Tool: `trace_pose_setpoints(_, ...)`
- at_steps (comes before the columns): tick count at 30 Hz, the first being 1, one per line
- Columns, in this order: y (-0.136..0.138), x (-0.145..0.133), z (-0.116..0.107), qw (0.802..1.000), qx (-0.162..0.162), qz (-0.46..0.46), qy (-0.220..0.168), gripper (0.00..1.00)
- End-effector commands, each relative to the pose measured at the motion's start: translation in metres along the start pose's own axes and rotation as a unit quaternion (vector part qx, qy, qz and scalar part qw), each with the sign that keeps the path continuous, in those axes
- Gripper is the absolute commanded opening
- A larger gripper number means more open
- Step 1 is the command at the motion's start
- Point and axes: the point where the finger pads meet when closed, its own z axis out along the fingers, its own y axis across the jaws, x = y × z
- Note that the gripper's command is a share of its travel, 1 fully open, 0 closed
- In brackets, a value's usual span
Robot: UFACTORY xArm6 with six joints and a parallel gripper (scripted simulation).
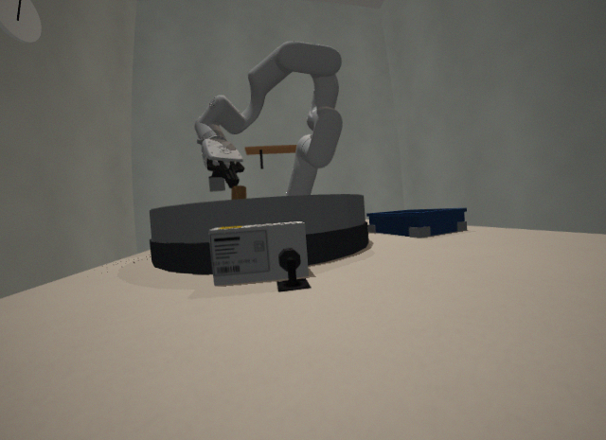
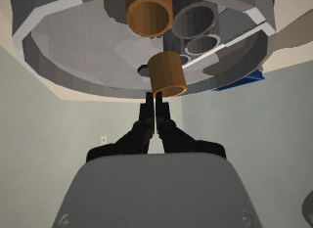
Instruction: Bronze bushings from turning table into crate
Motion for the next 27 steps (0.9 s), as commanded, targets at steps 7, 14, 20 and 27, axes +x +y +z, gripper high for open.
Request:
trace_pose_setpoints(7, -0.0005, -0.0073, -0.0087, 1.0, 0.001, -0.001, 0.0, 0.0)
trace_pose_setpoints(14, -0.0005, -0.0073, -0.0087, 1.0, 0.001, -0.001, 0.0, 0.0)
trace_pose_setpoints(20, -0.0003, -0.0075, -0.0085, 1.0, 0.0, -0.001, 0.0, 0.0)
trace_pose_setpoints(27, 0.0067, -0.0138, -0.0035, 1.0, -0.006, -0.009, 0.0, 0.0)
